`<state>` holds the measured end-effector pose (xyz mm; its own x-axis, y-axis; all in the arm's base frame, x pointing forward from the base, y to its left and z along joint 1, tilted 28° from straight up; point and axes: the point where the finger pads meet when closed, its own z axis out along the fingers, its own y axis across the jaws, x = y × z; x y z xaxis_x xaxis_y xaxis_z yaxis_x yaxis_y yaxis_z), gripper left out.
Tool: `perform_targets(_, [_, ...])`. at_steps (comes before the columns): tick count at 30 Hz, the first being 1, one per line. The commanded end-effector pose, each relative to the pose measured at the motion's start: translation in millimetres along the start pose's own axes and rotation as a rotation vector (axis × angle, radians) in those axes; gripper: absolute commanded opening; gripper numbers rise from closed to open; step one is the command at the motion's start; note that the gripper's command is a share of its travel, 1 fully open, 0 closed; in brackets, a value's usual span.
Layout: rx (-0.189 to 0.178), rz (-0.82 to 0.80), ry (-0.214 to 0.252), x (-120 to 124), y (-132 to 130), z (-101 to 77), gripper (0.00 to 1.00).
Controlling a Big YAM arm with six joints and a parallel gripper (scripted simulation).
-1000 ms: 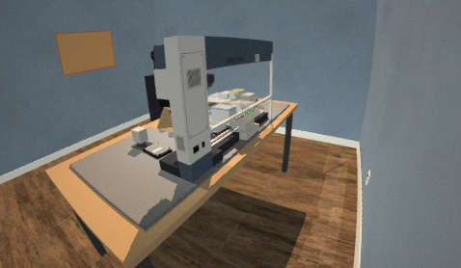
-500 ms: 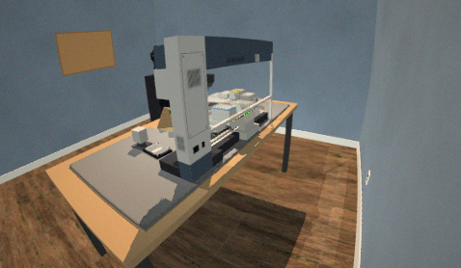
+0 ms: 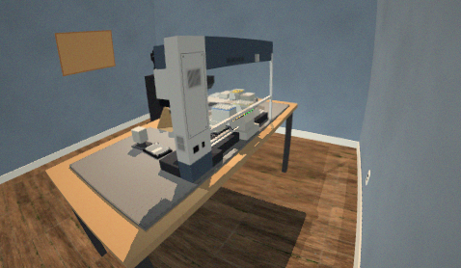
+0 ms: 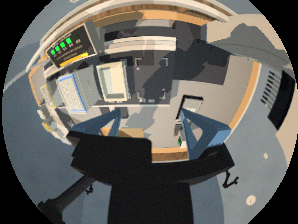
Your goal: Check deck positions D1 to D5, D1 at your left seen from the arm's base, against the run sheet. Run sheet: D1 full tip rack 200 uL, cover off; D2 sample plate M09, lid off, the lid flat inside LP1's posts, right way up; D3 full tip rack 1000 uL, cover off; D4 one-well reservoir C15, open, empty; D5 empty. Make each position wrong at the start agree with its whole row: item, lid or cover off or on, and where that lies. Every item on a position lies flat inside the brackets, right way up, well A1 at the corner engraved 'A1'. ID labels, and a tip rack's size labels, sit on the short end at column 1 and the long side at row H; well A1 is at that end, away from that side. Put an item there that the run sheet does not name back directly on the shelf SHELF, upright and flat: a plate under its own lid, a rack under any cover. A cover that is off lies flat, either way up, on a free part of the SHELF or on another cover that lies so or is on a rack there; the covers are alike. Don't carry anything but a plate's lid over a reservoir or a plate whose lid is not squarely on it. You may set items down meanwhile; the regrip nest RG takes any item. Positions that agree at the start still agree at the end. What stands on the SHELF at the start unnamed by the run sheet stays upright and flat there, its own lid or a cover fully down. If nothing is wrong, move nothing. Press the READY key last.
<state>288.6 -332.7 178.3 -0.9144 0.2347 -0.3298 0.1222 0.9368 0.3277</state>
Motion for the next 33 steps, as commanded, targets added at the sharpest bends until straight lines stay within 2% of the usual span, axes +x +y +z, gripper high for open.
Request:
perform_targets(1, [0.006, -0.004, -0.012, -9, -2, 8.3, 1.0])
perform_targets(2, [0.006, -0.004, -0.012, -9, -2, 8.3, 1.0])
perform_targets(3, [0.03, -0.021, -0.035, -21, -7, -0.6, 1.0])
perform_targets(4, [0.012, -0.007, -0.017, -9, -1, 12.0, 1.0])
perform_targets(5, [0.019, -0.013, -0.024, -11, 1, 11.1, 1.0])
perform_targets(8, [0.006, -0.004, -0.012, -8, -2, 28.4, 1.0])
perform_targets(9, [0.034, -0.016, -0.035, -14, -6, 9.9, 1.0])
perform_targets(33, [0.034, -0.016, -0.035, -14, -6, 9.9, 1.0])
